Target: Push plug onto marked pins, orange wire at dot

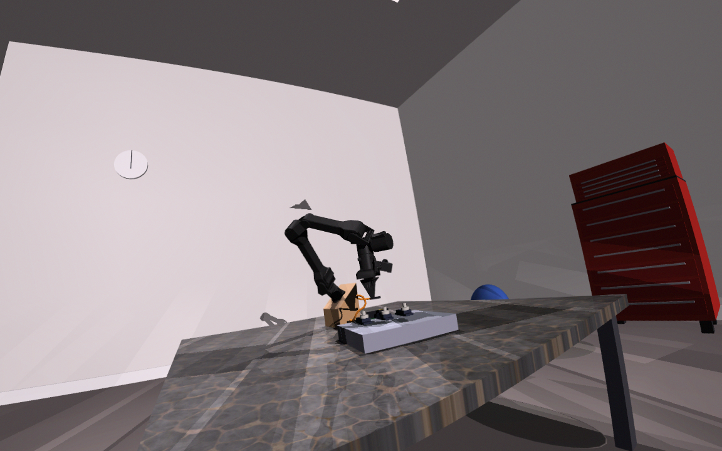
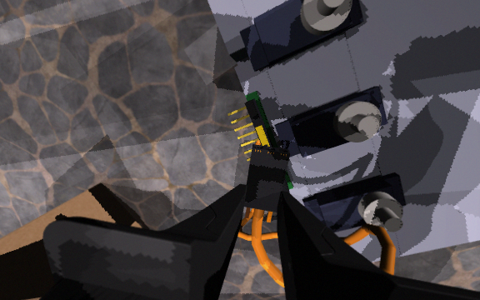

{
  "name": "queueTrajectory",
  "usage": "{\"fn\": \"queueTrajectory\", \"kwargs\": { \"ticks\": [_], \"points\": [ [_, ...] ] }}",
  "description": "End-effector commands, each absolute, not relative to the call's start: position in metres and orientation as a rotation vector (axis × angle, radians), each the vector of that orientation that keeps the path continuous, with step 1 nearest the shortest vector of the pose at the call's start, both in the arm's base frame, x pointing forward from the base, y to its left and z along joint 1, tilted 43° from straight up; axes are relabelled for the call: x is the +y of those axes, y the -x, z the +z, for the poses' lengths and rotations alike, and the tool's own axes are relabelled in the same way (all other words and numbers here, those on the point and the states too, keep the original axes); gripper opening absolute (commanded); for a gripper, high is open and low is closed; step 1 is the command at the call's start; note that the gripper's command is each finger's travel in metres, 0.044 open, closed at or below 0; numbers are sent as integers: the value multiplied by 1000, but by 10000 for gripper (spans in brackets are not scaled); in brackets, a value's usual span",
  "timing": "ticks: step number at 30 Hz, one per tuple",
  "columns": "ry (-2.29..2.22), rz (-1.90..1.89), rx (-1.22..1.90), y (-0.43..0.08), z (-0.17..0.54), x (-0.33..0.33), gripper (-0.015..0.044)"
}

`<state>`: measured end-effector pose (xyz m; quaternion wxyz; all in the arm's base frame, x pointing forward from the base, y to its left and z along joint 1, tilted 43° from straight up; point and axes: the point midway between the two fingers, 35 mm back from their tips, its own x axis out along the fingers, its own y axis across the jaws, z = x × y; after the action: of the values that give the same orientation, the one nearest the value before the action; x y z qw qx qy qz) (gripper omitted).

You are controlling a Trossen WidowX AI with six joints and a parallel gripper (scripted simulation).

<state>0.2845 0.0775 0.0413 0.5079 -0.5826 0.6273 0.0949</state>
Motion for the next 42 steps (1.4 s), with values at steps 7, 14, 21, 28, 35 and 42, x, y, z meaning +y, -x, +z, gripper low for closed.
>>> {"fn": "queueTrajectory", "kwargs": {
  "ticks": [7, 14, 21, 28, 35, 42],
  "points": [
    [1181, 13, 1485, -264, 30, 81, 0],
    [1021, -137, 1451, -250, 23, 82, 0],
    [860, -282, 1406, -237, 17, 82, 0],
    [699, -421, 1350, -223, 11, 82, 0],
    [586, -515, 1305, -214, 5, 79, 0],
    [574, -526, 1299, -220, -19, 57, 0]
  ]
}}
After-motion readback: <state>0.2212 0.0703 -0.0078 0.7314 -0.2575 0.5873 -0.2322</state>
